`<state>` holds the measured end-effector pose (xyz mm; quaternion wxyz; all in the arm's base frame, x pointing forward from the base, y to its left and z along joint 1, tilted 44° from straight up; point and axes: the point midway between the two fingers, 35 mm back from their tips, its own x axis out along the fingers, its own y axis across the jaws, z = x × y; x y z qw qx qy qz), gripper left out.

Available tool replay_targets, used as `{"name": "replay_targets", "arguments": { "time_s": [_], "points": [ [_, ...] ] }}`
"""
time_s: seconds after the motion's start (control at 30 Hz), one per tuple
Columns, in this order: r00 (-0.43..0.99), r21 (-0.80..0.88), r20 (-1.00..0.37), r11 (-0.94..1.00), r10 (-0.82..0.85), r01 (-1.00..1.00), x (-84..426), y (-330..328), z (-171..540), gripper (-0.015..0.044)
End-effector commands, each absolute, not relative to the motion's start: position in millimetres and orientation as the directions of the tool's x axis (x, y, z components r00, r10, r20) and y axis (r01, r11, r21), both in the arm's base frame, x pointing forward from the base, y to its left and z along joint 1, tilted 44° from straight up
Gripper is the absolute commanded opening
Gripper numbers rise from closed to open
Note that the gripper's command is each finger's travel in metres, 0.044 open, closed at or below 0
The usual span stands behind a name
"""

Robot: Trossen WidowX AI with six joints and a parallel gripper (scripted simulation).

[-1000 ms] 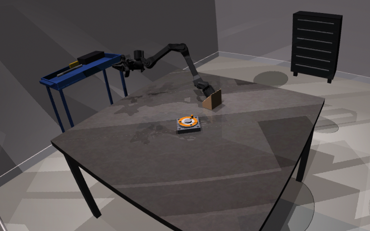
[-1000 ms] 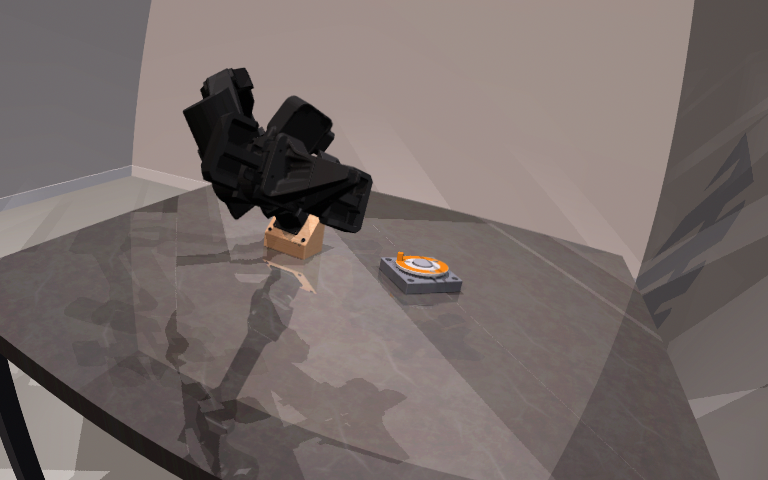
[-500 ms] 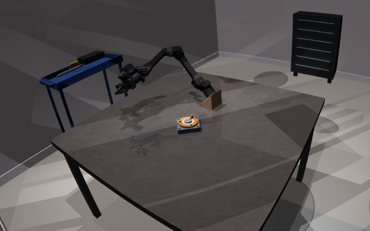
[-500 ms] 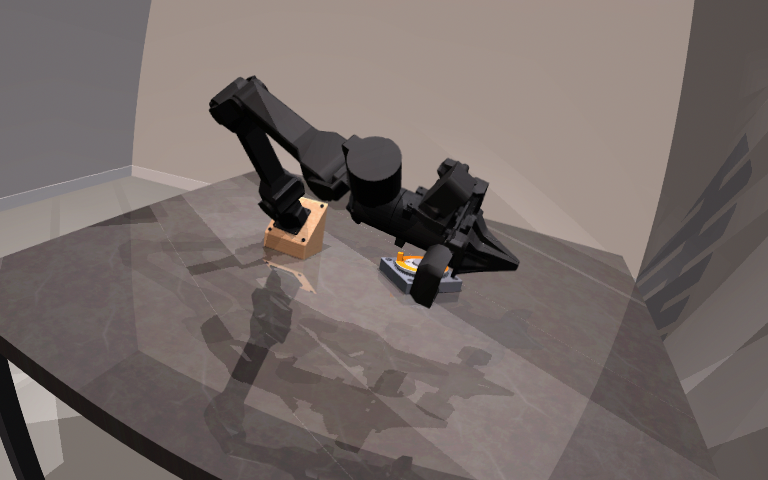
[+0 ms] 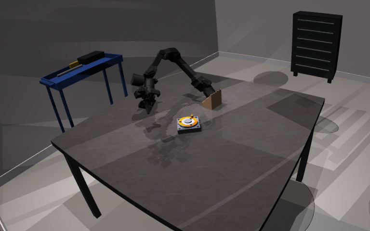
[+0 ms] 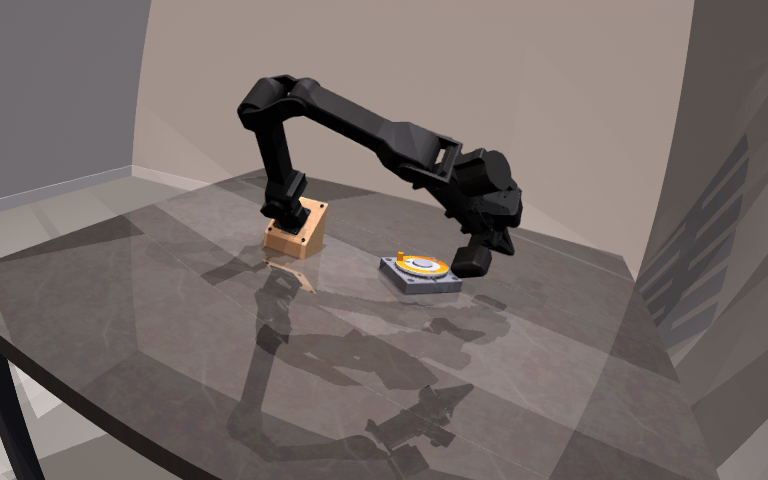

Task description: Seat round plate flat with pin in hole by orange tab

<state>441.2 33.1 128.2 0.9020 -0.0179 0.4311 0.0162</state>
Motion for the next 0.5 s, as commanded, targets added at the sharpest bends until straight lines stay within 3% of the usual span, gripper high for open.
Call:
{"name": "replay_targets", "arguments": {
  "time_s": [0.0, 0.13, 0.27, 0.47],
  "points": [
    [0.470, -0.048, -0.882, 0.999, -0.039, -0.008, 409, 62, 83, 0.0000],
    [0.259, -0.176, -0.950, 0.984, -0.174, 0.016, 355, 89, 37, 0.0000],
    [0.123, -0.335, -0.935, 0.942, -0.332, -0.004, 308, 99, 13, 0.0000],
    [0.042, -0.653, -0.756, 0.749, -0.653, -0.113, 235, 93, 6, 0.0000]
  ]
}}
